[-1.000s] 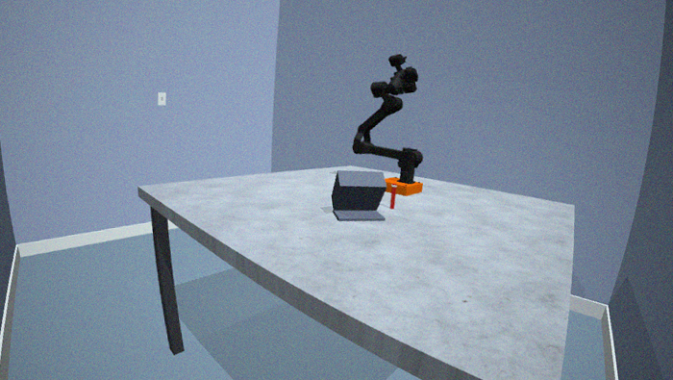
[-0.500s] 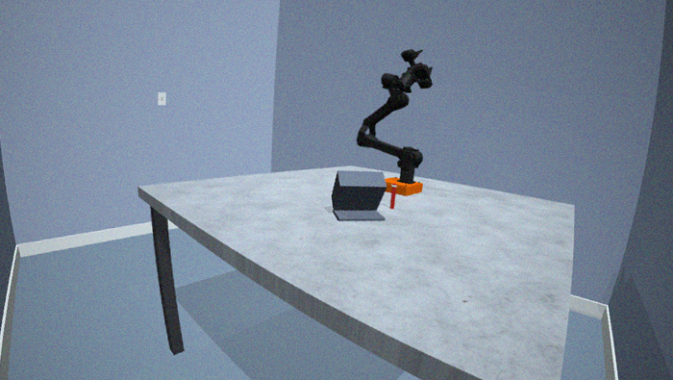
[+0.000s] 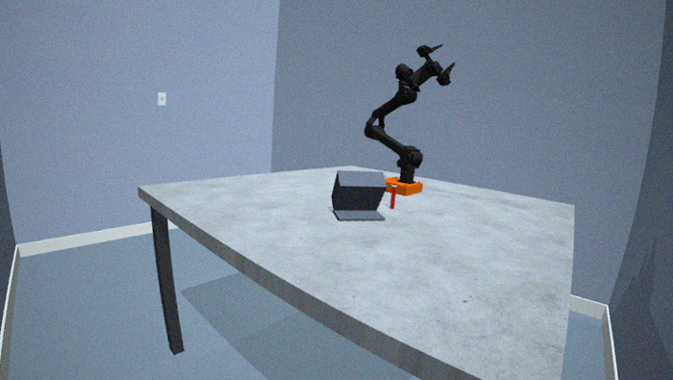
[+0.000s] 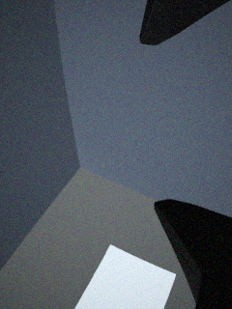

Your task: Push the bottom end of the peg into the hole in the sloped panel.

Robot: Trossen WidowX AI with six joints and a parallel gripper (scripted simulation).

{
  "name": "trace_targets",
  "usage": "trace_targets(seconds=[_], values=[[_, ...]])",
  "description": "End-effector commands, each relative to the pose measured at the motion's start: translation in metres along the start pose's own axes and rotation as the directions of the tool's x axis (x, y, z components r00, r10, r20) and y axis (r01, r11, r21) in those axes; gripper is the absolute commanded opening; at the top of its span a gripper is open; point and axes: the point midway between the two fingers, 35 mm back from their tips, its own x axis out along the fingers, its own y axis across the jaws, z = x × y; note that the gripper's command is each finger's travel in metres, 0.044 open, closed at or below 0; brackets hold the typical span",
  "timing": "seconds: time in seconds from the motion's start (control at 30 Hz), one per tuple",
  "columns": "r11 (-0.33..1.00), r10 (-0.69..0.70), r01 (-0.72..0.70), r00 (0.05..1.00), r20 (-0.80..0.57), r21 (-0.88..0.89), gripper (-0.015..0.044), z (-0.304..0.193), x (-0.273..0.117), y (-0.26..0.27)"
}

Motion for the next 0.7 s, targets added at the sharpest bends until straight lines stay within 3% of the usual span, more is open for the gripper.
trace_targets(seconds=[0.0,0.2,0.67], values=[[0.999,-0.019,0.022,0.996,0.086,-0.039,0.044,0.025,0.007,-0.005],[0.998,-0.06,0.06,0.976,0.209,0.009,0.044,0.068,0.011,-0.021],[0.958,-0.139,0.241,0.865,0.483,-0.157,0.044,0.151,0.004,-0.039]])
